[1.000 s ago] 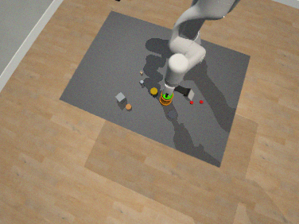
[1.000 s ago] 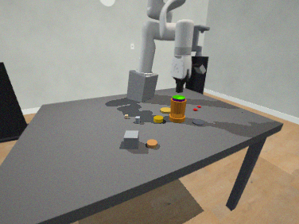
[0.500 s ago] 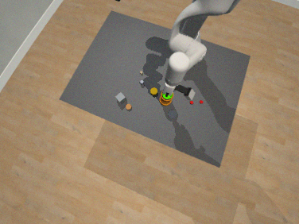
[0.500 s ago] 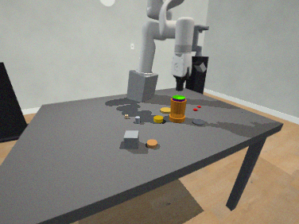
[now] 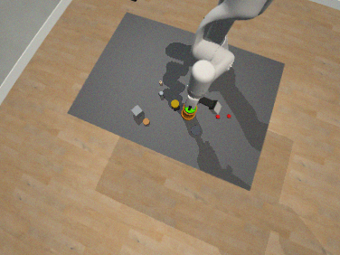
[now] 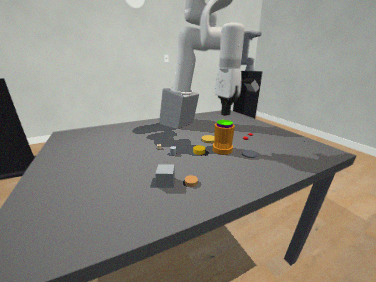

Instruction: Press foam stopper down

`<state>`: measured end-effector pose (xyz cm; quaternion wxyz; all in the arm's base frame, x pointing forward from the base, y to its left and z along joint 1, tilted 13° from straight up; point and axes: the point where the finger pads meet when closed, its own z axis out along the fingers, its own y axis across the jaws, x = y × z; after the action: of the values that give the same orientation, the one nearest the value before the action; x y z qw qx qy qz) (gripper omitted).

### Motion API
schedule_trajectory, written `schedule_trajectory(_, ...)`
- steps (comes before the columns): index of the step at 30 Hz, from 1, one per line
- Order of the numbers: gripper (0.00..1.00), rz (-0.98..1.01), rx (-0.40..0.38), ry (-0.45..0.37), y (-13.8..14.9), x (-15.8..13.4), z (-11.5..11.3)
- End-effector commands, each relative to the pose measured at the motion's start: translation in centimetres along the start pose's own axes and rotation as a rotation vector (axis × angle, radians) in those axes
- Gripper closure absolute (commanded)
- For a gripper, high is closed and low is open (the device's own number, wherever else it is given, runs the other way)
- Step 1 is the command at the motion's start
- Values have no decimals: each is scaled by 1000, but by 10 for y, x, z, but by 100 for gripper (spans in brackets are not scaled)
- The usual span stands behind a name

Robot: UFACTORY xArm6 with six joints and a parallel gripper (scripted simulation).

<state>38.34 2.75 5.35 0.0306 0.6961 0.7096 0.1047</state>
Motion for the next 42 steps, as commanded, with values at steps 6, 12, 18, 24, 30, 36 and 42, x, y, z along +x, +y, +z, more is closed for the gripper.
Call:
schedule_trajectory(6,100,0,-3,0,1,0,7)
schedule_trajectory(12,100,0,-3,0,1,0,22)
schedule_trajectory(18,100,0,-3,0,2,0,28)
schedule_trajectory(24,100,0,-3,0,2,0,28)
schedule_trajectory(30,100,0,-3,0,2,0,29)
schedule_trajectory(36,100,0,-3,0,2,0,30)
schedule_trajectory(42,100,0,-3,0,2,0,33)
